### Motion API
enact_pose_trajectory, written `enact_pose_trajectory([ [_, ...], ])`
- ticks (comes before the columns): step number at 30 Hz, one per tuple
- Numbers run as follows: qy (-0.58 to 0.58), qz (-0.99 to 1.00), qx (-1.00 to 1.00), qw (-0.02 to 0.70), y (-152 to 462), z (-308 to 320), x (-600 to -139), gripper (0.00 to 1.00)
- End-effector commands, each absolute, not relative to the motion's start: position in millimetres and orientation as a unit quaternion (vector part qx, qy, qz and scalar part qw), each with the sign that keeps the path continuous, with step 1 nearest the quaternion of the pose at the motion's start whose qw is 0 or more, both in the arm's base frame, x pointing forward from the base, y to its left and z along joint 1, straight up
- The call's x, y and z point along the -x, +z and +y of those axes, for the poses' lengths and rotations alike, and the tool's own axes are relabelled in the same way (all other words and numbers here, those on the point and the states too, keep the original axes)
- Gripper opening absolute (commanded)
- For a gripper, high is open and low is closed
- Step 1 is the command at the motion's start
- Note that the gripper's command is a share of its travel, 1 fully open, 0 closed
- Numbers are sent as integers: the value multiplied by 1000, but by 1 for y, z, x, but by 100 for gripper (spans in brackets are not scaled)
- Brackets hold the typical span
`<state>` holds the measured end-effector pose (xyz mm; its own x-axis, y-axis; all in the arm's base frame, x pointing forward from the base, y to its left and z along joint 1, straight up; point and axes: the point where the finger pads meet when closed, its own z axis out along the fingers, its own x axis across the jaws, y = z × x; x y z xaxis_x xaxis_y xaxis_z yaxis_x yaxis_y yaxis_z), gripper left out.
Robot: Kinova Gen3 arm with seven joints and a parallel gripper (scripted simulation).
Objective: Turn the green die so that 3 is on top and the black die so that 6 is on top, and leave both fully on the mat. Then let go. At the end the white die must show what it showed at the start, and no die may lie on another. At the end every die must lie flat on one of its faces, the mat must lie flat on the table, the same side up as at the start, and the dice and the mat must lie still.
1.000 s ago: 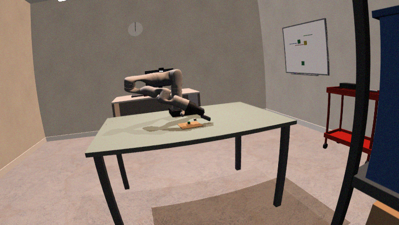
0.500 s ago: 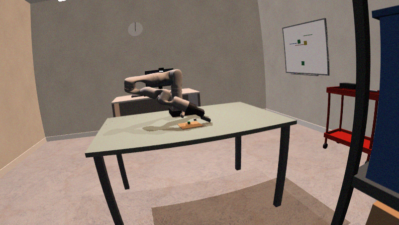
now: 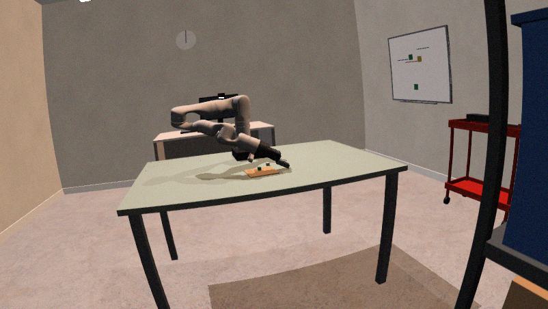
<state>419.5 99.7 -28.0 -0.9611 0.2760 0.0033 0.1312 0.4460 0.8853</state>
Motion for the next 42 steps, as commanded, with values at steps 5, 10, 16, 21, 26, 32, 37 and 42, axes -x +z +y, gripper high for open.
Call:
enact_pose_trajectory([
  [5,512,847,-120,71,-27,100,-420,34],
  [10,512,847,-120,71,-27,100,-420,34],
  [16,512,847,-120,71,-27,100,-420,34],
  [21,512,847,-120,71,-27,100,-420,34],
  [26,512,847,-120,71,-27,100,-420,34],
  [32,512,847,-120,71,-27,100,-420,40],
  [37,512,847,-120,71,-27,100,-420,52],
  [42,512,847,-120,71,-27,100,-420,64],
])
